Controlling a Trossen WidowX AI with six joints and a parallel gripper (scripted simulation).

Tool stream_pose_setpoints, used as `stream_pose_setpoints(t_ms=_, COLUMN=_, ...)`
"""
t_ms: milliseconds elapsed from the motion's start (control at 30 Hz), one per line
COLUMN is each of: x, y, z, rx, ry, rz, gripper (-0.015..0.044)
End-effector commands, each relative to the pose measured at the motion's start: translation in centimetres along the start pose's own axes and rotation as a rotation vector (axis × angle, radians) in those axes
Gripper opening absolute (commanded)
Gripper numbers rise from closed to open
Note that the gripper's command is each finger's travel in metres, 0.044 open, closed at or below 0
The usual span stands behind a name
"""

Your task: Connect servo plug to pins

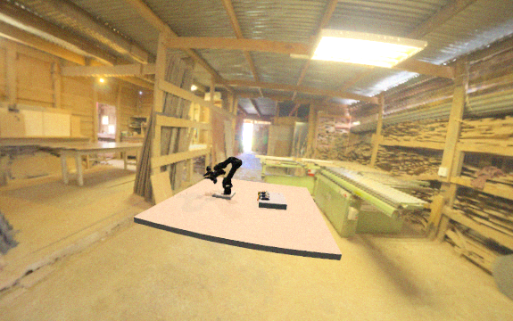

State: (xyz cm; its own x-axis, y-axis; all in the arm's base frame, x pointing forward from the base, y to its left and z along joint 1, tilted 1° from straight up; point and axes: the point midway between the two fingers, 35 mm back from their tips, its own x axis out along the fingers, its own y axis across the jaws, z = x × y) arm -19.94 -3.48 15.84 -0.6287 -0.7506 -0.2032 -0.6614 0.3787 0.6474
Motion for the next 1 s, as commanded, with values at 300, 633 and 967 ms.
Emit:
stream_pose_setpoints(t_ms=300, x=-1.3, y=1.0, z=1.9, rx=-0.067, ry=-0.123, rz=0.04, gripper=0.0115)
stream_pose_setpoints(t_ms=633, x=-1.8, y=1.4, z=2.6, rx=-0.091, ry=-0.17, rz=0.05, gripper=0.0115)
stream_pose_setpoints(t_ms=967, x=-2.8, y=1.9, z=3.6, rx=-0.116, ry=-0.238, rz=0.072, gripper=0.0115)
